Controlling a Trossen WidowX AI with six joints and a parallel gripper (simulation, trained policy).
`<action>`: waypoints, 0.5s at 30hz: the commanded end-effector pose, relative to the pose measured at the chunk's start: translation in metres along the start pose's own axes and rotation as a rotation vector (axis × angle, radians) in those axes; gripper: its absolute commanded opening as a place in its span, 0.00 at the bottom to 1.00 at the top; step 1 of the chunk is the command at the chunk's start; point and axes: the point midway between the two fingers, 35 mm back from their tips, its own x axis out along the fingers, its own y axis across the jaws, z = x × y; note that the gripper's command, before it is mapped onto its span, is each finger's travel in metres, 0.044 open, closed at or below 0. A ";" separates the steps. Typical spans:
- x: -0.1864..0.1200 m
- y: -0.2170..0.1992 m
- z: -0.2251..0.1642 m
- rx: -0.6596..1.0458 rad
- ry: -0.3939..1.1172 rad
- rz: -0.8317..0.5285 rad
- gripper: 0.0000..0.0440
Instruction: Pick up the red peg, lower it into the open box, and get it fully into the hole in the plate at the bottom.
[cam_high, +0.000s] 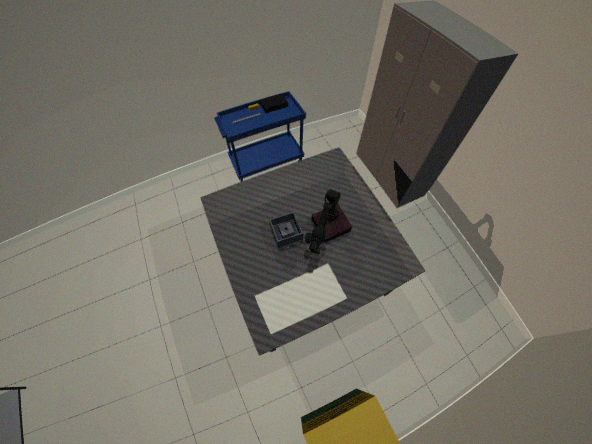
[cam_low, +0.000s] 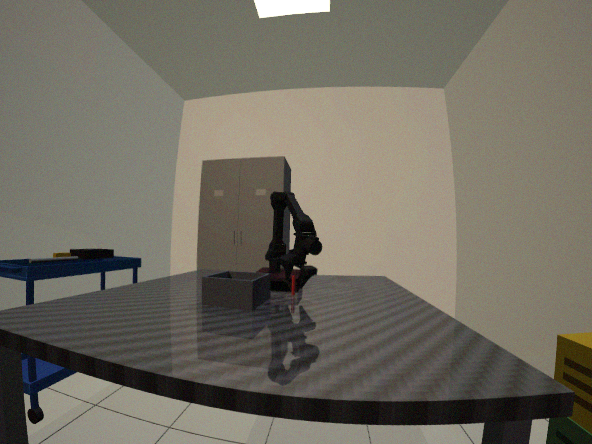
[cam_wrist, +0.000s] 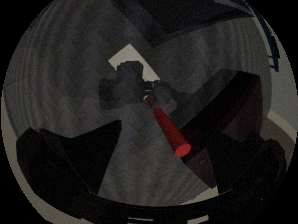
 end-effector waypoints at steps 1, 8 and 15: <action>0.016 0.000 0.001 -0.011 -0.013 -0.005 0.99; 0.037 -0.003 -0.001 -0.022 -0.006 -0.028 0.66; 0.045 -0.009 -0.003 -0.022 0.007 -0.070 0.24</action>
